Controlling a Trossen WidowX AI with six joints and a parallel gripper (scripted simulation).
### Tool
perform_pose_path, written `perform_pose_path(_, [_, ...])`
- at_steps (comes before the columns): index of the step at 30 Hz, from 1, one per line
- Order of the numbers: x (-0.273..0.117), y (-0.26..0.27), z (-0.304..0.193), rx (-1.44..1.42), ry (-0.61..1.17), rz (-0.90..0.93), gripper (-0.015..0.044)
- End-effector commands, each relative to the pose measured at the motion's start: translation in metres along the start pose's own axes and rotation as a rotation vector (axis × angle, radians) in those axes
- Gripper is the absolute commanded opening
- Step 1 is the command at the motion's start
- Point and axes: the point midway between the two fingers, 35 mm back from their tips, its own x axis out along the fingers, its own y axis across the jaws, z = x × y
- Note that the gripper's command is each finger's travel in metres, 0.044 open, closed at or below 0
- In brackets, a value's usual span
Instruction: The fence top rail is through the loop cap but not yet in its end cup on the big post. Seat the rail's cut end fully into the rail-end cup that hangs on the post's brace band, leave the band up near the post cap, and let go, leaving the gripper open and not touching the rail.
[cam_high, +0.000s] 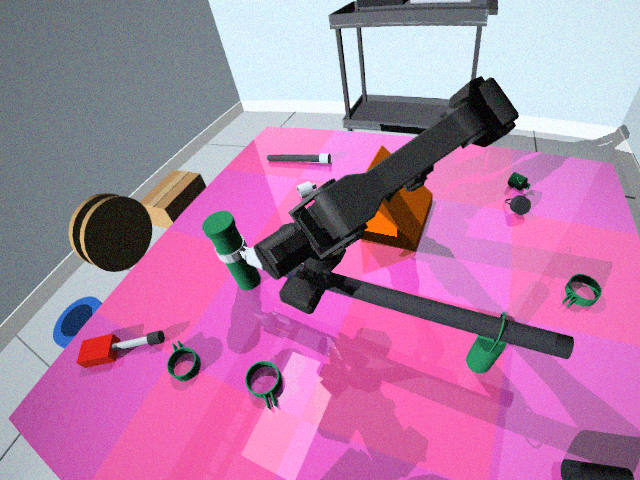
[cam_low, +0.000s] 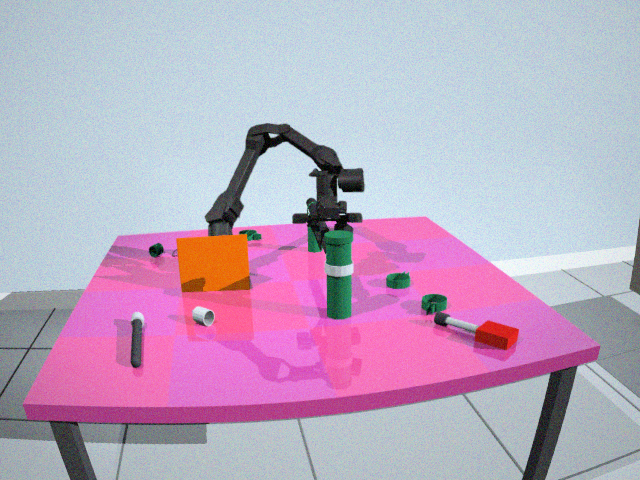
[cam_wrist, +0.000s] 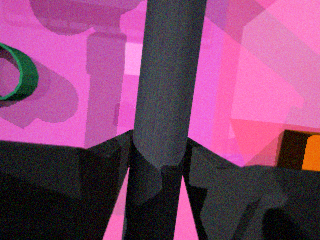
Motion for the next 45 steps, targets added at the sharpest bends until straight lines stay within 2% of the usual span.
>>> perform_pose_path(1, [-0.0018,-0.0002,0.0053,0.001,-0.012,0.006,0.0000])
perform_pose_path(45, [-0.0029,-0.0004,0.0022,0.001,-0.009,0.000,0.0000])
